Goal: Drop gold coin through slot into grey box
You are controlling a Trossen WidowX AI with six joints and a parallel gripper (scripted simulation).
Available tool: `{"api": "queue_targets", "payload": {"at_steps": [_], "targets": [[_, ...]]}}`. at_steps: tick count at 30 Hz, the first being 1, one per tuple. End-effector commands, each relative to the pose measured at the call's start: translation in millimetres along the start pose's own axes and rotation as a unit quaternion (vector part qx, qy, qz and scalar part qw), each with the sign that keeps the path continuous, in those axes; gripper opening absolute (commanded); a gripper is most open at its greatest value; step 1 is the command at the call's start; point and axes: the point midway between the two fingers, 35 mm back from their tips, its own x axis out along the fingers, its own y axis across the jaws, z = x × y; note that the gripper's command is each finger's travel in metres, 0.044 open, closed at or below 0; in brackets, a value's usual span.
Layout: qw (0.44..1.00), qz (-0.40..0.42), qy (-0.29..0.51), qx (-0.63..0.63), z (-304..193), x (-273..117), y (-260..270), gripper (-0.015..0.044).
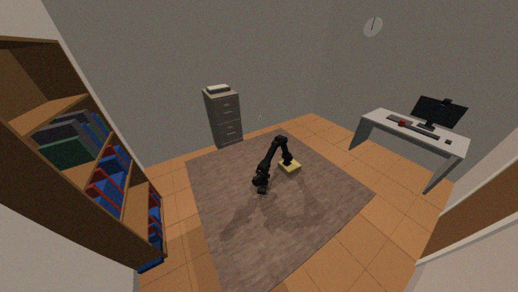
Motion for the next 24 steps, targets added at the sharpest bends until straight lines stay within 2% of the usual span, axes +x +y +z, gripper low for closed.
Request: {"api": "queue_targets", "payload": {"at_steps": [1, 19, 24], "targets": [[1.0, 0.004, -0.001, 0.001, 0.8, -13.2, 2.2, 0.0], [1.0, 0.004, -0.001, 0.001, -0.6, -54.9, -1.4, 0.0], [0.998, 0.004, -0.001, 0.061, 0.2, -55.0, -1.0, 0.0]]}}
